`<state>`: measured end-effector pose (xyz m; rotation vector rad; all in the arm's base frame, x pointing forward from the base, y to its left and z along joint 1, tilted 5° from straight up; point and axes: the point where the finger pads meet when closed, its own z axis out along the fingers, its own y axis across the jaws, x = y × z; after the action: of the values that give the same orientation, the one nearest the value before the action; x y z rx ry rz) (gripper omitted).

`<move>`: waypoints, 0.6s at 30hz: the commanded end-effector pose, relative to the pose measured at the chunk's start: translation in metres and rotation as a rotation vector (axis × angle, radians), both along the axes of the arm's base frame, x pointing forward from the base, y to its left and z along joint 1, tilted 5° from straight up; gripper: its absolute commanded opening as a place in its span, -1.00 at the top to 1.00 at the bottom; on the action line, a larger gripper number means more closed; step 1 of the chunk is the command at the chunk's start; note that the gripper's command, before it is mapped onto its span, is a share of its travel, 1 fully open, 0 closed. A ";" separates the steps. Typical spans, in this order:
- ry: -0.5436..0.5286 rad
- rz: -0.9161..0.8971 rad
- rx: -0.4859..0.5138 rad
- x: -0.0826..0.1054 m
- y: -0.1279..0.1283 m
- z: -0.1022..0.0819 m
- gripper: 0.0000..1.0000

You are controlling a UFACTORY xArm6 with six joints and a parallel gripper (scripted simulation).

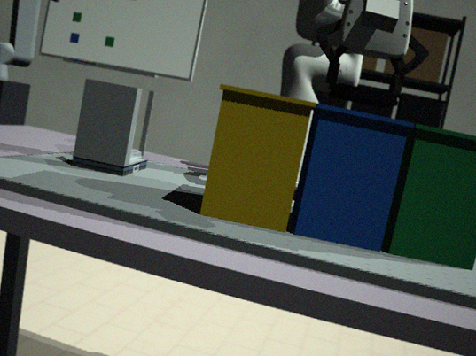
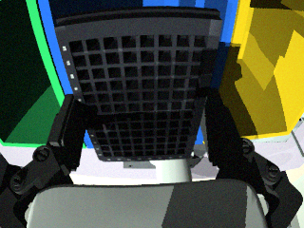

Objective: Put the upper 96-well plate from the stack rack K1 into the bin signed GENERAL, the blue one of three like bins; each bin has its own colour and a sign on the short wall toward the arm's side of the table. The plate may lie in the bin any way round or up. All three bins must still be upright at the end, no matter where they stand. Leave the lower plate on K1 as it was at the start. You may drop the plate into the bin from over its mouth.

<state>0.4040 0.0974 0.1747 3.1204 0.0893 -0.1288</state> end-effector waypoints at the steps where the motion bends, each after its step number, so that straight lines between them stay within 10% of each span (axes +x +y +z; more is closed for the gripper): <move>1: -0.004 0.000 0.001 0.001 0.000 0.001 1.00; 18: -0.004 0.000 0.001 0.001 0.000 -0.002 1.00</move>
<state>0.4037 0.0973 0.1721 3.1204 0.0893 -0.1288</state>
